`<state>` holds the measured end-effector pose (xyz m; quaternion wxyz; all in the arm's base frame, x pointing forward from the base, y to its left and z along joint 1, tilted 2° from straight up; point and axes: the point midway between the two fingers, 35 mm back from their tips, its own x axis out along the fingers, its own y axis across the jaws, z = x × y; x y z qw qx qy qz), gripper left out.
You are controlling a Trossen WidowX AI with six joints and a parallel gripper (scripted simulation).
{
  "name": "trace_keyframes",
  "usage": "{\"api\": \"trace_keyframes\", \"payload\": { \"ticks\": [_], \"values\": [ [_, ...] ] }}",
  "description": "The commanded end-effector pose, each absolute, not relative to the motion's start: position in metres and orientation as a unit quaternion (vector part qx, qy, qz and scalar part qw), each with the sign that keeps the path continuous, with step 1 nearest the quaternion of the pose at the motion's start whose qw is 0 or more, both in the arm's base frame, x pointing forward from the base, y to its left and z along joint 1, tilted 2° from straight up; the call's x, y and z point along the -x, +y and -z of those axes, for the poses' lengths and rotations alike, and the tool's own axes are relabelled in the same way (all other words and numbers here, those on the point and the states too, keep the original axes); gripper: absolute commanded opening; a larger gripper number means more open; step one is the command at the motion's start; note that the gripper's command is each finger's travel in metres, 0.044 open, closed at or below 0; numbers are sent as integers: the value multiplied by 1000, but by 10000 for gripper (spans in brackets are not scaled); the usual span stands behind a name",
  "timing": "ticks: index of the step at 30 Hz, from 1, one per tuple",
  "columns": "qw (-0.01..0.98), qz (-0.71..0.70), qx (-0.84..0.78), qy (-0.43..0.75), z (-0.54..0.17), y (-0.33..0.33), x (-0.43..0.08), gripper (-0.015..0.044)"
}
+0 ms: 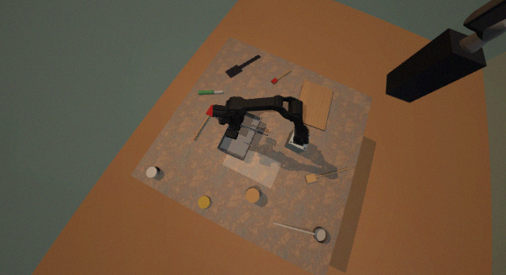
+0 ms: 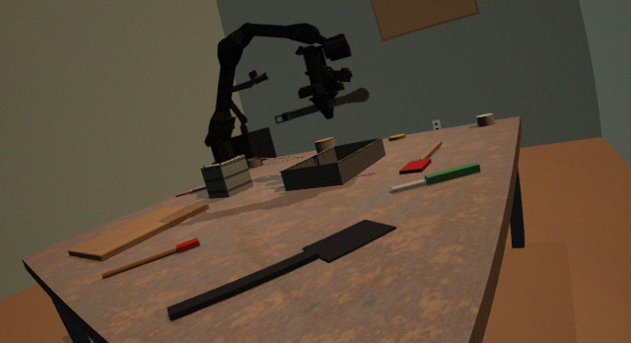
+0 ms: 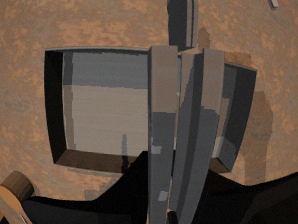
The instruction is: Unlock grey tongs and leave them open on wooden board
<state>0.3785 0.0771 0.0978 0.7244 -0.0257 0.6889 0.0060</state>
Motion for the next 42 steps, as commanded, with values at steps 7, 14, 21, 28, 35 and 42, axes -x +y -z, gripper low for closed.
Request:
{"api": "trace_keyframes", "payload": {
  "ticks": [7, 14, 21, 28, 35, 42],
  "values": [
    [723, -37, 59, 688, -99, 41, -382, -150],
    [722, -72, 96, 681, -100, -3, -383, -150],
    [713, -111, 143, 677, -101, -48, -378, -150],
    [703, -151, 189, 669, -103, -91, -368, -150],
    [688, -191, 234, 660, -104, -133, -353, -150],
    [670, -230, 278, 649, -106, -173, -333, -150]
  ]
}}
